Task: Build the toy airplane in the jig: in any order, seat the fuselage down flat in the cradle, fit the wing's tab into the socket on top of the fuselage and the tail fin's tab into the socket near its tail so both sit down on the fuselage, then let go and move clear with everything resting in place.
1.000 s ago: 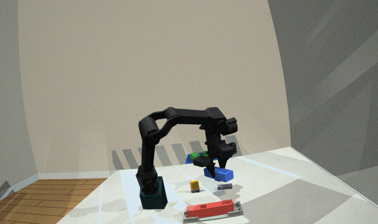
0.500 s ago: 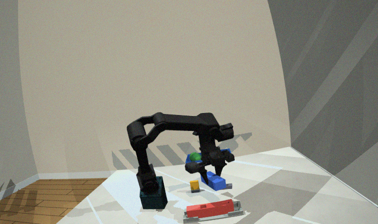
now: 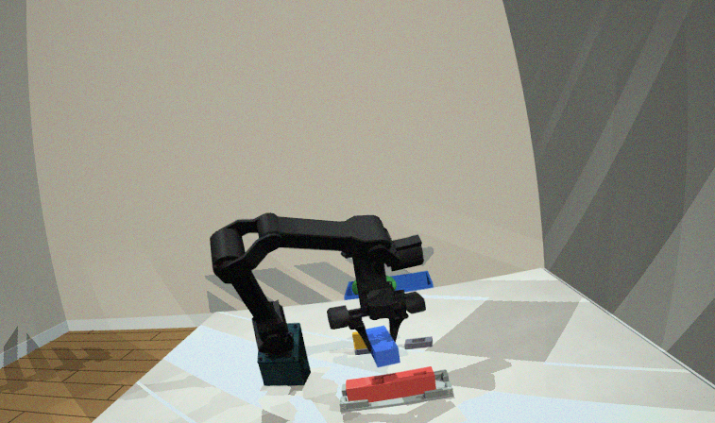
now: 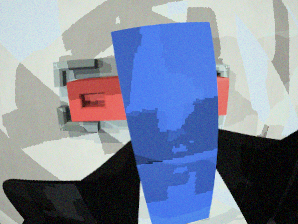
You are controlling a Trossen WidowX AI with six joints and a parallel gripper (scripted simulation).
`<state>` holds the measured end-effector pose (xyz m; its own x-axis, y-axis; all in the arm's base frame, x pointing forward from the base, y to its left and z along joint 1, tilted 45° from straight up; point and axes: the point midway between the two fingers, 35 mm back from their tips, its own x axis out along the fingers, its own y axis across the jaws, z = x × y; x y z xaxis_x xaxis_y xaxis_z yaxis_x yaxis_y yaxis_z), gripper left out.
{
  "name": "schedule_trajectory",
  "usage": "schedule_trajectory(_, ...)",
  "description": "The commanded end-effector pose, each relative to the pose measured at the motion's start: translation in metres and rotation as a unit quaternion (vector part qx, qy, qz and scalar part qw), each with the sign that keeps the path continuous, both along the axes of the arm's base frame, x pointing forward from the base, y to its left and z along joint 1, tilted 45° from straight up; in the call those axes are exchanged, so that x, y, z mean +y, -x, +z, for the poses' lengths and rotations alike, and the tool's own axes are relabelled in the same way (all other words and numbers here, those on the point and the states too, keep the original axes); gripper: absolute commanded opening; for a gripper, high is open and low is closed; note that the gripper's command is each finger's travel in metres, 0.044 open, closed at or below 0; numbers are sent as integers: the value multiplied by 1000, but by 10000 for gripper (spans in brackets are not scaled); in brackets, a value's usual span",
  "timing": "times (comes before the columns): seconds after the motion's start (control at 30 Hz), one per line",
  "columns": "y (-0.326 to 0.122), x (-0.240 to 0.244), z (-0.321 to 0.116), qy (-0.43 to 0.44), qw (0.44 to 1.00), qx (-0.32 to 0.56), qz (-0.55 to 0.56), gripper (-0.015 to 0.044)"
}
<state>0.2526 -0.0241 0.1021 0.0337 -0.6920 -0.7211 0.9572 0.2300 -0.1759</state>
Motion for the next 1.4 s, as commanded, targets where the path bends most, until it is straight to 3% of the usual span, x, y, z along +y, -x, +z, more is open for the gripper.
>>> schedule_trajectory(0.0,8,-9,3,2,999,-26,-26,0)
schedule_trajectory(0.17,15,-17,5,4,998,-45,-46,0)
schedule_trajectory(0.43,15,-17,5,4,998,-45,-46,195)
schedule_trajectory(1.37,13,-33,-11,3,998,-45,-46,195)
